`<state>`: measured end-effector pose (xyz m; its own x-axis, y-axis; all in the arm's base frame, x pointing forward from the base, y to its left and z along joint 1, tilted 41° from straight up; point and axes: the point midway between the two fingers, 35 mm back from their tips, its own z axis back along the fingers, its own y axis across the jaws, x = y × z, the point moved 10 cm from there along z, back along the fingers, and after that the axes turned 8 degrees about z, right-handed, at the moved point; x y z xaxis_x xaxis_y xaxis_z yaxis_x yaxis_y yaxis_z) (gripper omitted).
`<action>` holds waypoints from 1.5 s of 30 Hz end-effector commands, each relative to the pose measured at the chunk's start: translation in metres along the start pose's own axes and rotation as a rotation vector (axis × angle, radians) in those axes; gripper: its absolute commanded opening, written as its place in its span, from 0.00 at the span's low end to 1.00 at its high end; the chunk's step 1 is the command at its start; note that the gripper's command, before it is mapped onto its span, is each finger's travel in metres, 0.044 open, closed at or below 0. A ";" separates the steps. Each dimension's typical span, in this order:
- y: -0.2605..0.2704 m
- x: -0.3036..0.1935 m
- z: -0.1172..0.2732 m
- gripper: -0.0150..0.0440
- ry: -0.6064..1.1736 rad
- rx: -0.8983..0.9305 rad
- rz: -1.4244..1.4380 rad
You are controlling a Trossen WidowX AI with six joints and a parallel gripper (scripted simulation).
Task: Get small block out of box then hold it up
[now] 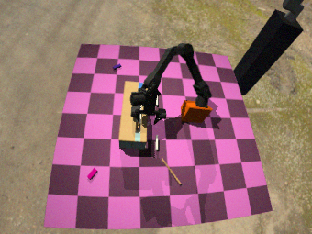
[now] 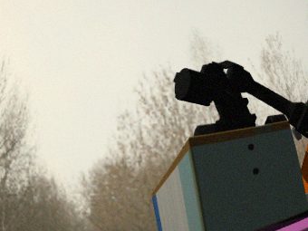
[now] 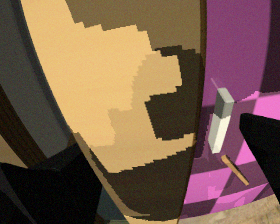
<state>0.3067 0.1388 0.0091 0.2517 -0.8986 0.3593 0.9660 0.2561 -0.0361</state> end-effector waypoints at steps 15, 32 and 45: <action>0.003 -0.018 -0.007 0.93 0.007 -0.002 -0.004; 0.005 -0.034 -0.013 0.93 0.008 -0.002 -0.005; 0.007 -0.046 -0.017 0.93 0.009 -0.002 -0.005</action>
<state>0.3017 0.1736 -0.0200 0.2550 -0.8996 0.3546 0.9652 0.2588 -0.0373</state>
